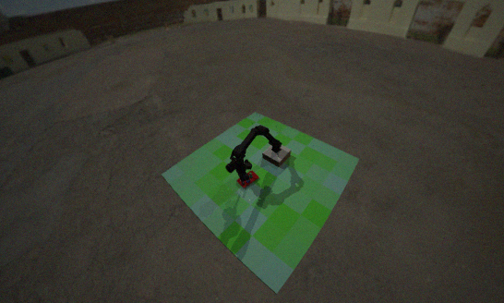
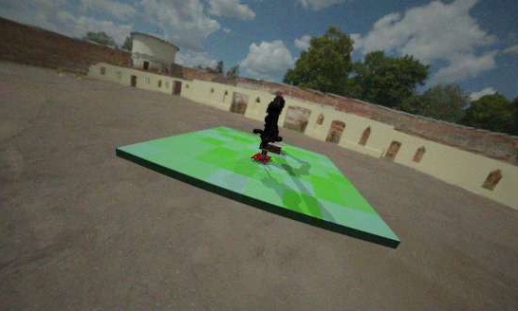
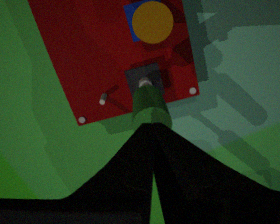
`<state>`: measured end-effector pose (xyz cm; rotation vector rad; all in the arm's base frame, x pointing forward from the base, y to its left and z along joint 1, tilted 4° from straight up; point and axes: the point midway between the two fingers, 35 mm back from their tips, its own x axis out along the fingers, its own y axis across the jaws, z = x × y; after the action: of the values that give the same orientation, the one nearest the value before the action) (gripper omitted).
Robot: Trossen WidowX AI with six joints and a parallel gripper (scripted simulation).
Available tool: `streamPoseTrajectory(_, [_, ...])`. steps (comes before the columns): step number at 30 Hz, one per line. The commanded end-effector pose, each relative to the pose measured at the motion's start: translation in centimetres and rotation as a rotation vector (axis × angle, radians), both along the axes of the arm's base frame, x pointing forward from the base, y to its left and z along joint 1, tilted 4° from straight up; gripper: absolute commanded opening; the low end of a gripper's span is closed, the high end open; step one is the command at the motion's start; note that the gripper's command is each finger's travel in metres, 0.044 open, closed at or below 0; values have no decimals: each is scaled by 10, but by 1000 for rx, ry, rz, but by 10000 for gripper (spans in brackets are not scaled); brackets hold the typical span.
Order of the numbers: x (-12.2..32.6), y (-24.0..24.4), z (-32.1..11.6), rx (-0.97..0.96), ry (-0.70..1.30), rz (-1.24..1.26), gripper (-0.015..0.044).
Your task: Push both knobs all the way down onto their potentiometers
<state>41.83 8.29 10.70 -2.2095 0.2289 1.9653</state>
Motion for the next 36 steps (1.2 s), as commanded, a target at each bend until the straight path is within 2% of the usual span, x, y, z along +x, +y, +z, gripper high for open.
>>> streamPoseTrajectory(1, [0,1,-1,5,3,7,0])
streamPoseTrajectory(36, [0,1,-6,5,3,7,0])
